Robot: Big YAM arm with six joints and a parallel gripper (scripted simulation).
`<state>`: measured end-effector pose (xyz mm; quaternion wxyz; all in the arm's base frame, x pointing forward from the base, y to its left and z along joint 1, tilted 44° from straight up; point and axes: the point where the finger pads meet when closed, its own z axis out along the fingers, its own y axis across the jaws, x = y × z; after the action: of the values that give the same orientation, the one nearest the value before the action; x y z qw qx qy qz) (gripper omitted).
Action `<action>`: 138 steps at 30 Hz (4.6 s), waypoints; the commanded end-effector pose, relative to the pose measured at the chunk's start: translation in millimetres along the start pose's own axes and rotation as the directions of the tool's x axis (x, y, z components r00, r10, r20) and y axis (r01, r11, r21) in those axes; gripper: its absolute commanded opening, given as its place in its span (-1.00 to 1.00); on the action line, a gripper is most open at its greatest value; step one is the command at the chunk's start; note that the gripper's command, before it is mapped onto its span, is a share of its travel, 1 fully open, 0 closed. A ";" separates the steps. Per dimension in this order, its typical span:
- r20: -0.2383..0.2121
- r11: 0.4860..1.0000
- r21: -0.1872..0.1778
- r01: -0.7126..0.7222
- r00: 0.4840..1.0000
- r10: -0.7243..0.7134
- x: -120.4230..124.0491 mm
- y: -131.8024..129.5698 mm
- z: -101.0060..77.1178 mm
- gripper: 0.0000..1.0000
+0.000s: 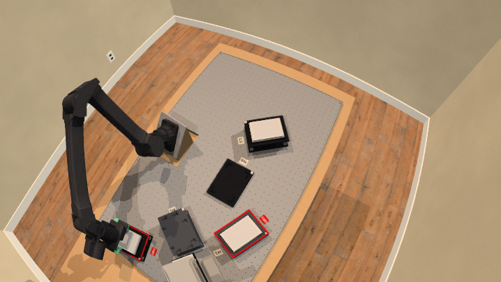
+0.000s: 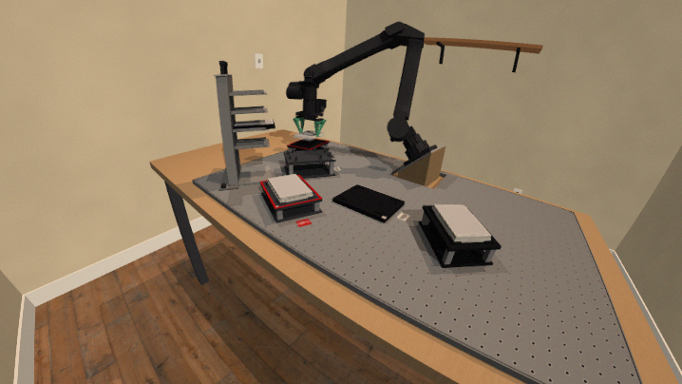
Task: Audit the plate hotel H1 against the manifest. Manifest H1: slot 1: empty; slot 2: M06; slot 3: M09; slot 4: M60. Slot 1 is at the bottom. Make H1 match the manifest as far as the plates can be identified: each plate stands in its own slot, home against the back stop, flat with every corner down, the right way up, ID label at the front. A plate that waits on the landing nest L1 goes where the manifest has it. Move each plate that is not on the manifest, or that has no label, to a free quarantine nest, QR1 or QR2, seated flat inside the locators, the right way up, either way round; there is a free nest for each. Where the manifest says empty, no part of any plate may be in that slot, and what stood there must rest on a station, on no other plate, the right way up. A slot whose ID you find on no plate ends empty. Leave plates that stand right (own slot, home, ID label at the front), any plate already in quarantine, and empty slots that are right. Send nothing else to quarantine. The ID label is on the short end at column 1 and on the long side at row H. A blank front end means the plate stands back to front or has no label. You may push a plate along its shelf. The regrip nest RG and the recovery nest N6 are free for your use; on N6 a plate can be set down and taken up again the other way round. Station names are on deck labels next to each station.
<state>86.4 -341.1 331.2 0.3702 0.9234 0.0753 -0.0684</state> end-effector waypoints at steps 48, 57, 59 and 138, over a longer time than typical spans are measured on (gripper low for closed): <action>0.002 1.000 -0.024 -0.008 1.000 0.008 -3.0 12.9 20.1 0.72; 0.002 1.000 -0.024 -0.008 1.000 0.008 -2.9 12.9 20.1 0.72; 0.002 1.000 -0.024 -0.008 1.000 0.008 -2.9 12.8 20.1 1.00; 0.001 1.000 0.009 0.002 1.000 -0.002 1.0 0.9 -137.4 1.00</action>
<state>96.7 -252.5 433.1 0.3709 0.9227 0.0783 -0.0705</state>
